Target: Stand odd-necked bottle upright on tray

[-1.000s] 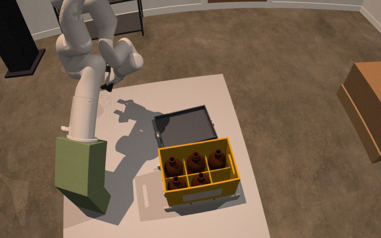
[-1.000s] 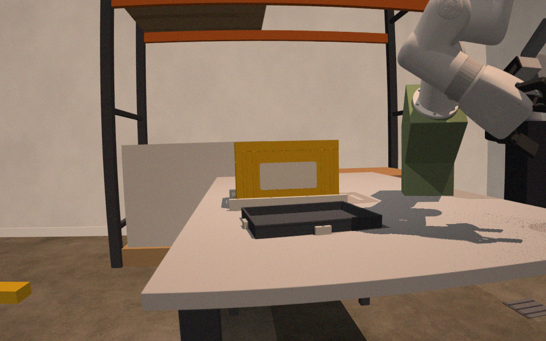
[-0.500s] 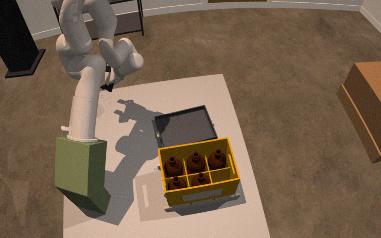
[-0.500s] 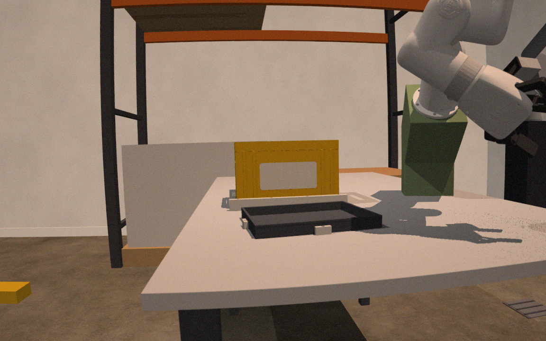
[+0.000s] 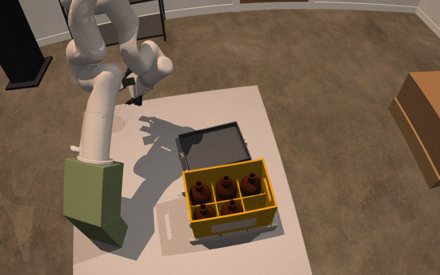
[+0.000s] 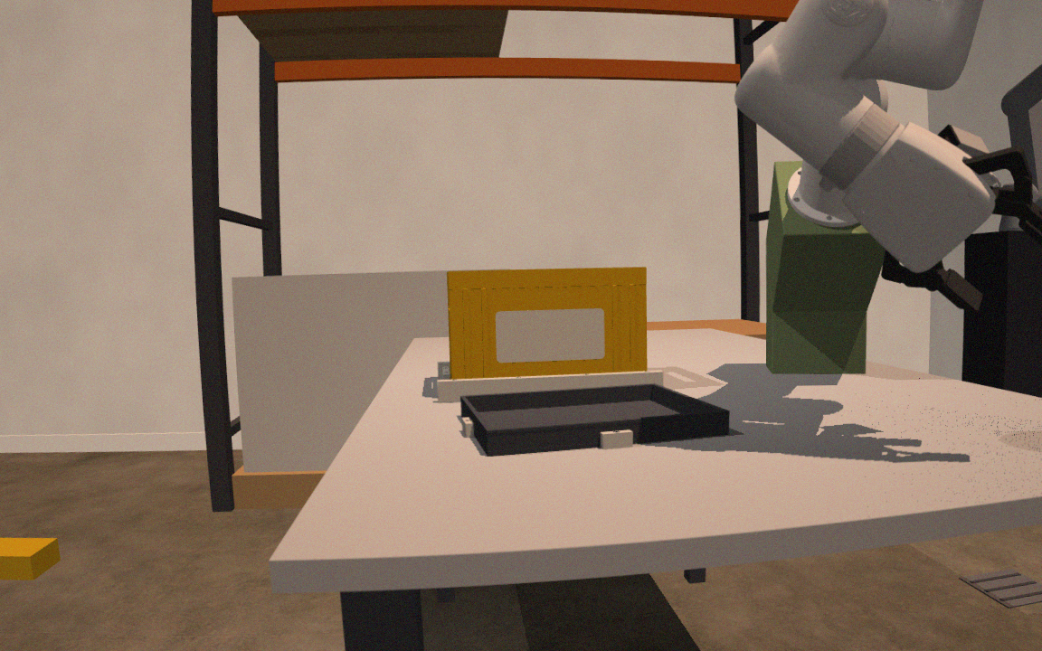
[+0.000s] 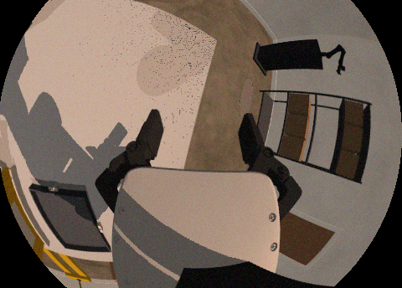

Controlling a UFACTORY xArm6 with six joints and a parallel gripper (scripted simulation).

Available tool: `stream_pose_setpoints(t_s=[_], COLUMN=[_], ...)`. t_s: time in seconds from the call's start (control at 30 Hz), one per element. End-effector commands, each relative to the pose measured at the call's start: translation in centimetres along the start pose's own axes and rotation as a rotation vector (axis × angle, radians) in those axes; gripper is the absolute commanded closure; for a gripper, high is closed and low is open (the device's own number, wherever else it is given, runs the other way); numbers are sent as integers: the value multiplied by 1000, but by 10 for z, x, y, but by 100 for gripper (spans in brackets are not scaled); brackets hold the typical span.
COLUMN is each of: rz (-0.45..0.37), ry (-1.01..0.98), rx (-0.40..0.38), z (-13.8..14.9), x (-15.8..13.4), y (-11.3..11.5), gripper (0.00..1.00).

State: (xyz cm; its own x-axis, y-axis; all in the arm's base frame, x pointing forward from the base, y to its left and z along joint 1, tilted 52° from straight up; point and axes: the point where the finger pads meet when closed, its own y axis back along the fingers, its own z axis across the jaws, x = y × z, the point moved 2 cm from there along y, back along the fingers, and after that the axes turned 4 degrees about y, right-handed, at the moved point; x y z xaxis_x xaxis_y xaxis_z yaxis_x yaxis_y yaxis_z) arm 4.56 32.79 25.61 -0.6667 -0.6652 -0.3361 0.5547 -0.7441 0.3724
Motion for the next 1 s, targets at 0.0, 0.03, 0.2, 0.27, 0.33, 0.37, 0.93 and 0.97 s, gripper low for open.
stream_pose_setpoints(t_s=[0.0, 0.03, 0.2, 0.27, 0.33, 0.37, 0.93, 0.97], rz=[17, 21, 49, 63, 71, 71, 267, 312], ry=[159, 192, 355, 419, 451, 451, 944, 1019], rx=[53, 66, 131, 157, 170, 170, 355, 379], z=[-11, -14, -27, -33, -36, -36, -84, -92], x=[-11, -13, -24, -28, -30, -30, -56, -59], y=[13, 16, 33, 40, 44, 44, 117, 132], gripper=[0, 0, 0, 0, 0, 0, 0, 0])
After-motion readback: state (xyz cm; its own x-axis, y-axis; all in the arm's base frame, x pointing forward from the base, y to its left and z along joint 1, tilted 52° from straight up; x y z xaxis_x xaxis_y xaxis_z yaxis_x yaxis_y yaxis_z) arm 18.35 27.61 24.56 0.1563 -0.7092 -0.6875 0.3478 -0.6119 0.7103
